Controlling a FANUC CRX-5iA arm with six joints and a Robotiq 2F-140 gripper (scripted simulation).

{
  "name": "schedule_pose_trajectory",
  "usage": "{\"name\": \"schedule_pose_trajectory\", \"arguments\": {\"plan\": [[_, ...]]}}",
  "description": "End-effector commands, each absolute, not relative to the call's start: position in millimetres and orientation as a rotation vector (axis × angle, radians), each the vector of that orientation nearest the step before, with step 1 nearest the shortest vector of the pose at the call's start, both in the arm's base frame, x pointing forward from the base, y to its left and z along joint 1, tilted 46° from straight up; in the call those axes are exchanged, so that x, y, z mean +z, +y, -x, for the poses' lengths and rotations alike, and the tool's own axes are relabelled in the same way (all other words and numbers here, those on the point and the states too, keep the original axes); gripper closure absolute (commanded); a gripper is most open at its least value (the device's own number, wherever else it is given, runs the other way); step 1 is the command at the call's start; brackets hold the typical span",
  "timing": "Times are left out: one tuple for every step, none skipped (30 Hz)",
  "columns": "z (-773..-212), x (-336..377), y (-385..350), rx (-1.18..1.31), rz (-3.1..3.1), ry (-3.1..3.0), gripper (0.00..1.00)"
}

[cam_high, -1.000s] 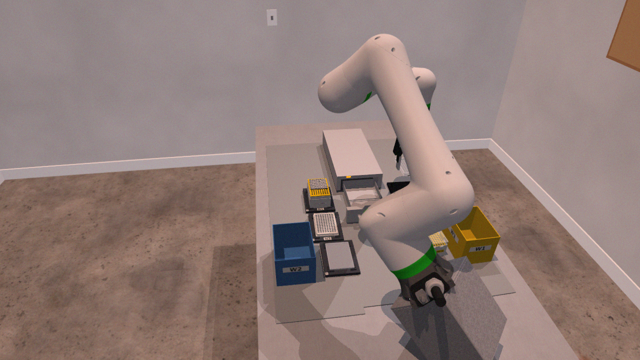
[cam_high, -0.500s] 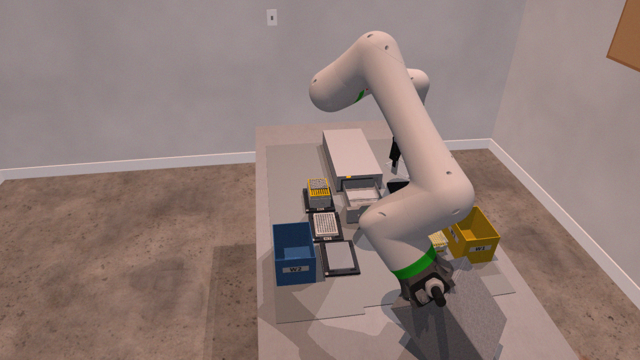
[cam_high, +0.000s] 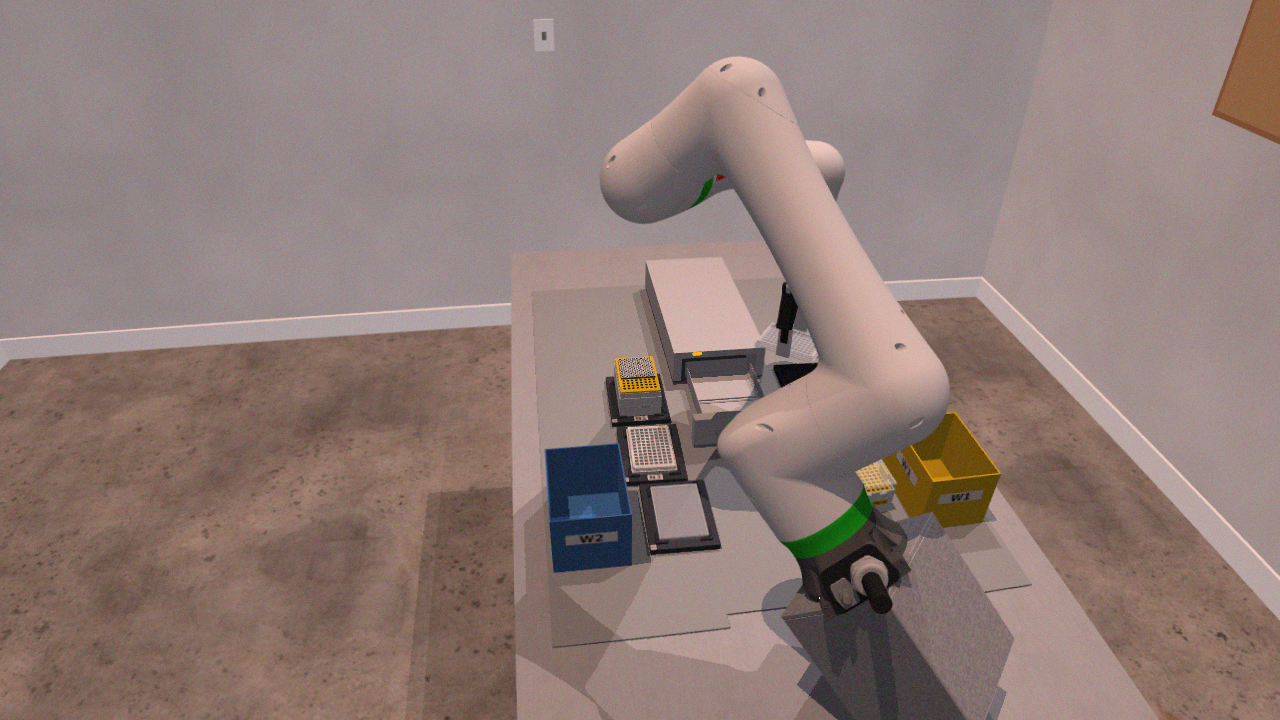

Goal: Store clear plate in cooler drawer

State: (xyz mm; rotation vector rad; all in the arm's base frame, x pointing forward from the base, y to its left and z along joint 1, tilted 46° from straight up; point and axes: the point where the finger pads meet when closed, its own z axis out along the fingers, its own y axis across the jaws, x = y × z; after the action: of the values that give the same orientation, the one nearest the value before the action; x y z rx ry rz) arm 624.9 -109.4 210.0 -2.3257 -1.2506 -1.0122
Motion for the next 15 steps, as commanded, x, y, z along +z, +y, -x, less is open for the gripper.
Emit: {"name": "schedule_pose_trajectory", "arguments": {"plan": [[-620, 213, -103, -1.055, 2.279, -1.385, 1.00], [-619, 213, -101, -1.065, 2.263, -1.428, 1.00], [-617, 214, -99, -1.075, 2.247, -1.470, 1.00], [-616, 215, -97, -1.085, 2.230, -1.513, 1.00], [-614, 216, -95, -1.094, 2.212, -1.555, 1.00], [-613, 216, -93, -1.103, 2.194, -1.598, 1.00], [-611, 217, -91, -1.113, 2.175, -1.640, 1.00], [-610, 218, -89, -1.121, 2.155, -1.682, 1.00], [-608, 218, -86, -1.130, 2.135, -1.724, 1.00], [-607, 219, -84, -1.138, 2.114, -1.766, 1.00], [-605, 220, -82, -1.147, 2.092, -1.808, 1.00], [-604, 221, -80, -1.154, 2.069, -1.850, 1.00], [-603, 221, -78, -1.162, 2.046, -1.891, 1.00], [-603, 221, -78, -1.162, 2.046, -1.891, 1.00], [-603, 221, -78, -1.162, 2.046, -1.891, 1.00]]}}
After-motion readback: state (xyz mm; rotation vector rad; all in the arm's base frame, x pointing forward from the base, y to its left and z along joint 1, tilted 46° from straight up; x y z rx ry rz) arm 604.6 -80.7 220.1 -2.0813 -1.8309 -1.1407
